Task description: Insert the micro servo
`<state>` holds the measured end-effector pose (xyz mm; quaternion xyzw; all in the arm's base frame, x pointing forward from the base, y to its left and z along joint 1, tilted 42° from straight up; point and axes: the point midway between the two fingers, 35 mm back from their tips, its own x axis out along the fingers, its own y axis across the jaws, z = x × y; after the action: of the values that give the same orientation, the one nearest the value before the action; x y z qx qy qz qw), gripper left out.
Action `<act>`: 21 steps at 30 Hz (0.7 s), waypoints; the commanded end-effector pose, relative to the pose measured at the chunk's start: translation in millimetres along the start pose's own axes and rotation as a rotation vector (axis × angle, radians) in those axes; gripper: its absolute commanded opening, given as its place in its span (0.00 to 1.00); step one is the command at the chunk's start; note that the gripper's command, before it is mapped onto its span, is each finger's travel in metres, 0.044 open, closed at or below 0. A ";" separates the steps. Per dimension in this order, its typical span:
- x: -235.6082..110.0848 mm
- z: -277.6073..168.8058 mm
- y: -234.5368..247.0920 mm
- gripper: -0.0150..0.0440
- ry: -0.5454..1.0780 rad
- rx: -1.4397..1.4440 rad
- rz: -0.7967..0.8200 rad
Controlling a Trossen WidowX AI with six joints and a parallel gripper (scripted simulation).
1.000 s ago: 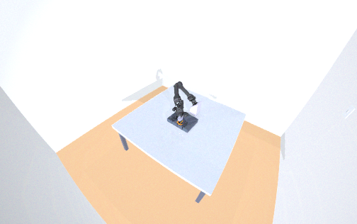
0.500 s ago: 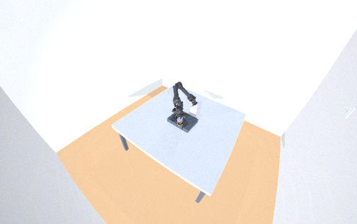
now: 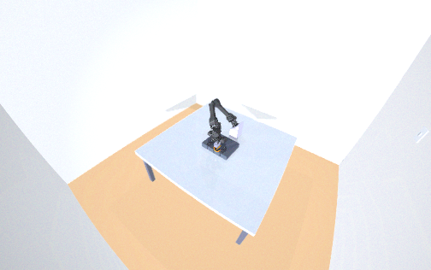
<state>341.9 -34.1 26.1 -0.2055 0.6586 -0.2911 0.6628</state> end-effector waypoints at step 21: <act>16.1 -0.1 -0.4 0.25 -0.001 -0.003 -0.004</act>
<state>341.9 -43.6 16.5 -0.2064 0.6576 -0.2923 0.6629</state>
